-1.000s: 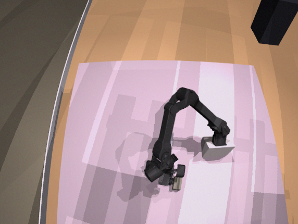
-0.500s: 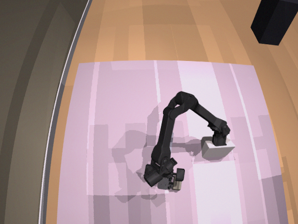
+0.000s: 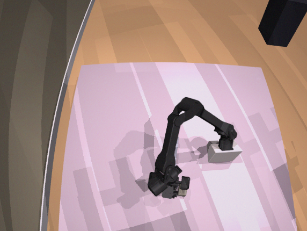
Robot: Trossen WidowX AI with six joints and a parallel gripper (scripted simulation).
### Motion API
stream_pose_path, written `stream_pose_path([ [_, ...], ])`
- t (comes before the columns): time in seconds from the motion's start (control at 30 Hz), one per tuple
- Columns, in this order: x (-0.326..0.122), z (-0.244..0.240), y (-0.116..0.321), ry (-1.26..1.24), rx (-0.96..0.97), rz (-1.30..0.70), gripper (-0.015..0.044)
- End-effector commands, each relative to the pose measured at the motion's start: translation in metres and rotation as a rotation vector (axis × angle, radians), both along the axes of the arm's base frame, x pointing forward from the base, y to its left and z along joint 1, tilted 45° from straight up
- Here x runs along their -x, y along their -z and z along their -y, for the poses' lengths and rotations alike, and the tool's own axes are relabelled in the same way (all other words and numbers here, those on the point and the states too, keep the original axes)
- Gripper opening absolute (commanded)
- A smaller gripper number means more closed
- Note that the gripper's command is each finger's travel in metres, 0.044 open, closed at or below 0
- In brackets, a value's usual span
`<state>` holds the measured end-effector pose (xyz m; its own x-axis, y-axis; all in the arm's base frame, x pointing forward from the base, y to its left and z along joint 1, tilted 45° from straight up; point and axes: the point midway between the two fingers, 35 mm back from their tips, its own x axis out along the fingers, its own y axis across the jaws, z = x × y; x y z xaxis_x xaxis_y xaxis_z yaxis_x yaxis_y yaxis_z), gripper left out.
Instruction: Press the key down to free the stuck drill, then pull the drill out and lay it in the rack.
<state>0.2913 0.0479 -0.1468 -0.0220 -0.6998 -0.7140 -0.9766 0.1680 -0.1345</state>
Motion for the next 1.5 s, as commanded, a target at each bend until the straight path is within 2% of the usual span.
stream_pose_path([
  [0.0, 0.000, 0.001, 0.000, 0.000, 0.001, 0.000, 0.0158],
  [0.37, 0.001, 0.004, -0.001, -0.001, -0.001, 0.003, 0.0440],
  [1.27, 0.004, 0.018, -0.006, -0.001, 0.000, 0.003, 0.0440],
  [1.47, 0.003, 0.016, -0.006, 0.003, -0.003, 0.006, 0.0282],
])
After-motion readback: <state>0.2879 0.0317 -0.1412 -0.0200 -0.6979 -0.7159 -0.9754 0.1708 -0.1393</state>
